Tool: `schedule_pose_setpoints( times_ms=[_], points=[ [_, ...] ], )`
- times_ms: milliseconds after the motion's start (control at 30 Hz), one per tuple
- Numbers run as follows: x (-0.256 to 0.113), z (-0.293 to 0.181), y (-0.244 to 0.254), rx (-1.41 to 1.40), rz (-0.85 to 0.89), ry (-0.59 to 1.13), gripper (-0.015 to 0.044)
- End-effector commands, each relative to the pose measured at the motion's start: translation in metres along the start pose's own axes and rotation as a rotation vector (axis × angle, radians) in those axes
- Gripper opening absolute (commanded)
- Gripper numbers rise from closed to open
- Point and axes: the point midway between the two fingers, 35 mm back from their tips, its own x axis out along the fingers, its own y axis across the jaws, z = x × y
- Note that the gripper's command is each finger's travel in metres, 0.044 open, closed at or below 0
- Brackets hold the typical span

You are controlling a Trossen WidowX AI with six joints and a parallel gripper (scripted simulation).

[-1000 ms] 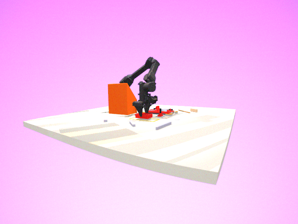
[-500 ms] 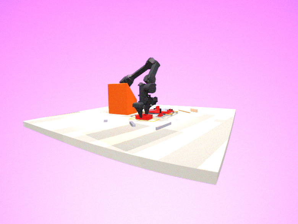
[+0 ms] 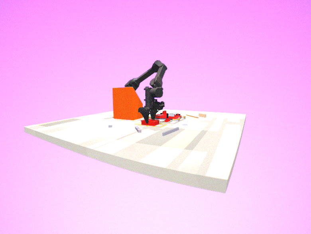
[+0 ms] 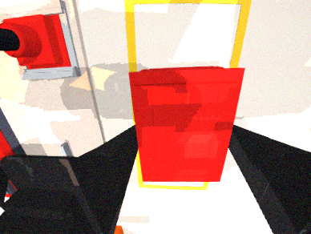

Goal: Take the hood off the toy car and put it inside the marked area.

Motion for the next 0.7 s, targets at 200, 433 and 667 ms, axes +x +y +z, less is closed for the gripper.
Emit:
schedule_pose_setpoints(
  times_ms=[200,433,667],
  points=[
    [-0.014,0.001,-0.001,0.0,-0.001,-0.001,0.044],
    [-0.074,0.0,-0.001,0.0,0.001,-0.002,0.044],
    [-0.074,0.0,-0.001,0.0,0.001,-0.002,0.044]
  ],
)
